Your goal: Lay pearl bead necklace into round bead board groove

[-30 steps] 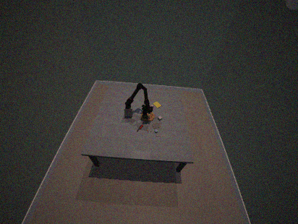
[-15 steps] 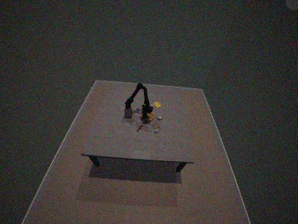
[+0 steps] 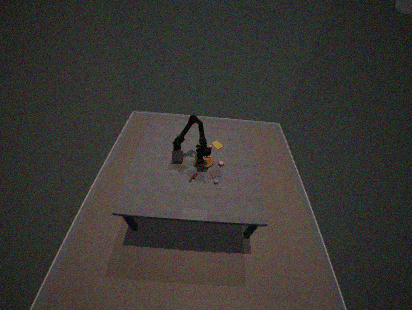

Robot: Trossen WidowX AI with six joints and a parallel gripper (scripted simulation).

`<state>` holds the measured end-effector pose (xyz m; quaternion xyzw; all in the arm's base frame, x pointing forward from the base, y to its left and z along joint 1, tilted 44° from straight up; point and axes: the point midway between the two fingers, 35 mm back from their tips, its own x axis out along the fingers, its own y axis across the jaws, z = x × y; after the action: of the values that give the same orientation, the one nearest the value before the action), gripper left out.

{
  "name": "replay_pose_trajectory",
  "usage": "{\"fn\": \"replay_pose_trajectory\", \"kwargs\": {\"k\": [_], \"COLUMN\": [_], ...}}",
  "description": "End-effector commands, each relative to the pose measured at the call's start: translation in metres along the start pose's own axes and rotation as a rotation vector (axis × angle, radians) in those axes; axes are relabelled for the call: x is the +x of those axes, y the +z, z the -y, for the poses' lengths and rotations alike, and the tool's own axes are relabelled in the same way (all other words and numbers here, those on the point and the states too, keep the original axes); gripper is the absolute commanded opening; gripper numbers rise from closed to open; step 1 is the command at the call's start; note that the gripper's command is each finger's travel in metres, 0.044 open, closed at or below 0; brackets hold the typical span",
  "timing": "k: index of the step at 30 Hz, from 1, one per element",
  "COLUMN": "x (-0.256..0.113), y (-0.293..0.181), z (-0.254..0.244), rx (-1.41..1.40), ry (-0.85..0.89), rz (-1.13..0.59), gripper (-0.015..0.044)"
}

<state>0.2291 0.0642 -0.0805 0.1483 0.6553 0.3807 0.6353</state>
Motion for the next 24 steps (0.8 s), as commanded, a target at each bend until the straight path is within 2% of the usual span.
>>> {"fn": "replay_pose_trajectory", "kwargs": {"k": [1,18,24], "x": [-0.0006,0.0073,0.004], "y": [-0.0048,-0.006,-0.0042], "z": [0.0056,0.0069,0.0065], "rx": [-0.002,-0.002,-0.013], "ry": [-0.002,-0.002,-0.006], "rz": [-0.003,-0.003,0.002], "gripper": [0.0,0.0,0.0157]}}
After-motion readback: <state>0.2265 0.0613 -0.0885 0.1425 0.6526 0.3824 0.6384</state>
